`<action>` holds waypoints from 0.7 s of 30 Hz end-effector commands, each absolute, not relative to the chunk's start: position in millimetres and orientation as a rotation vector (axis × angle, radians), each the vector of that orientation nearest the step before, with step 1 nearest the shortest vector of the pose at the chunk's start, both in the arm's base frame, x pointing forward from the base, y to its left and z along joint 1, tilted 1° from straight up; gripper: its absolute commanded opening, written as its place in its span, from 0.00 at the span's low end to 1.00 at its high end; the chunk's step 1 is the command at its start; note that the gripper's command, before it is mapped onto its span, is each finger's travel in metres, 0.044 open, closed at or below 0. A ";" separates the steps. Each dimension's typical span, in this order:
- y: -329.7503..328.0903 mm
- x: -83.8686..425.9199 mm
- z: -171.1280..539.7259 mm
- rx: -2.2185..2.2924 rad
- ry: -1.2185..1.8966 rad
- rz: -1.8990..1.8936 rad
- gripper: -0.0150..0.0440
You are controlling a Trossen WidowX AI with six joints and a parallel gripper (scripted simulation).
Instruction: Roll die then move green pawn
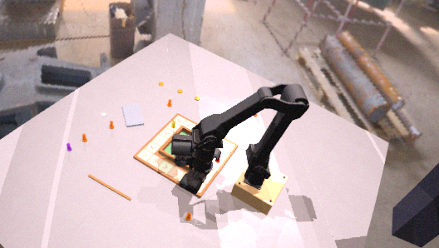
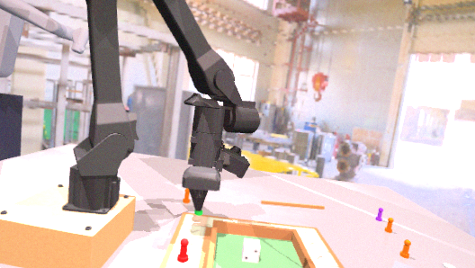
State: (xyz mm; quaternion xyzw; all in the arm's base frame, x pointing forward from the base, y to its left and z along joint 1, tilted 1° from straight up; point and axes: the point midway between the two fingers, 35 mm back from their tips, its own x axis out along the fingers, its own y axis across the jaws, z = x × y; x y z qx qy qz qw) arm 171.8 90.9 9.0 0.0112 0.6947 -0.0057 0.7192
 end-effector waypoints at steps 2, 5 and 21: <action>89.5 170.0 0.2 0.022 1.545 -0.020 0.25; 89.4 170.0 -4.6 0.022 1.545 -0.020 0.25; 91.0 170.9 45.3 0.022 1.544 -0.020 0.88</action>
